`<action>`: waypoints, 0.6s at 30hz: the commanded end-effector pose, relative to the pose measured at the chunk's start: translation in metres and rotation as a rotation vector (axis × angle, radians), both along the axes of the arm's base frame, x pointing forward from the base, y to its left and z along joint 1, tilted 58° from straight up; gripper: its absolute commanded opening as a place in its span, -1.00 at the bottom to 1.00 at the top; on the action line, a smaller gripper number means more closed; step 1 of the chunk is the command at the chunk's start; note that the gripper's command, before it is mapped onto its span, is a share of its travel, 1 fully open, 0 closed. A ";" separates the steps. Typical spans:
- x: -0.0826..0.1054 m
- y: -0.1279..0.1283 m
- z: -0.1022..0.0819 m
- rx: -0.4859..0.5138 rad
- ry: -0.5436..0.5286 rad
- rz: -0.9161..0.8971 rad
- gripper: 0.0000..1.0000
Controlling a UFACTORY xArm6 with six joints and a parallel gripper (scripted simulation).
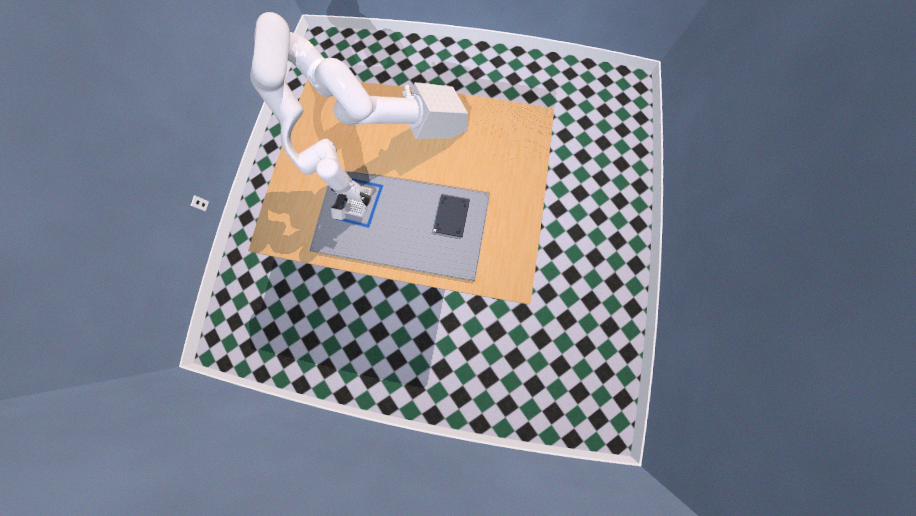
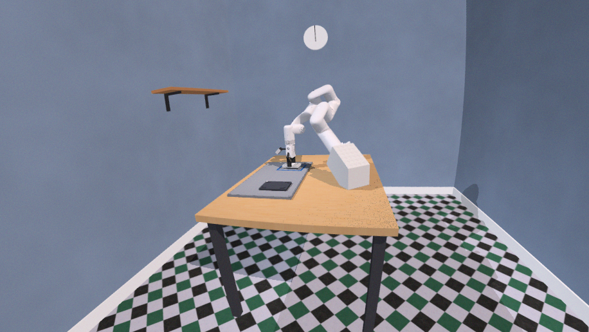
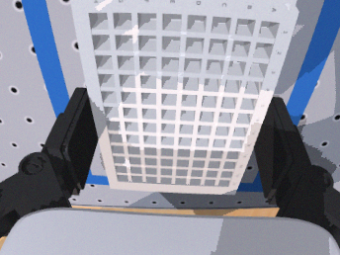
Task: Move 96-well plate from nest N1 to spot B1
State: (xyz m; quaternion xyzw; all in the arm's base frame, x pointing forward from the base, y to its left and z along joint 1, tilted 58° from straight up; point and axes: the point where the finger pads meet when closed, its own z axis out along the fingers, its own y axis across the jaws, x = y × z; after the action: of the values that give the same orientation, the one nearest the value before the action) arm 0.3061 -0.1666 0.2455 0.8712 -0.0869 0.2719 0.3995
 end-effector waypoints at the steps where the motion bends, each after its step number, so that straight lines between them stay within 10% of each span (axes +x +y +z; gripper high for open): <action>1: 0.001 0.000 0.000 0.000 -0.002 0.001 -1.00; 18: 0.002 -0.002 -0.001 0.000 -0.002 0.001 -1.00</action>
State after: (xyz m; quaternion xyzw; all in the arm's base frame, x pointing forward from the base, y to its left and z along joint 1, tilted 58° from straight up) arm 0.3072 -0.1685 0.2440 0.8711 -0.0869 0.2719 0.3995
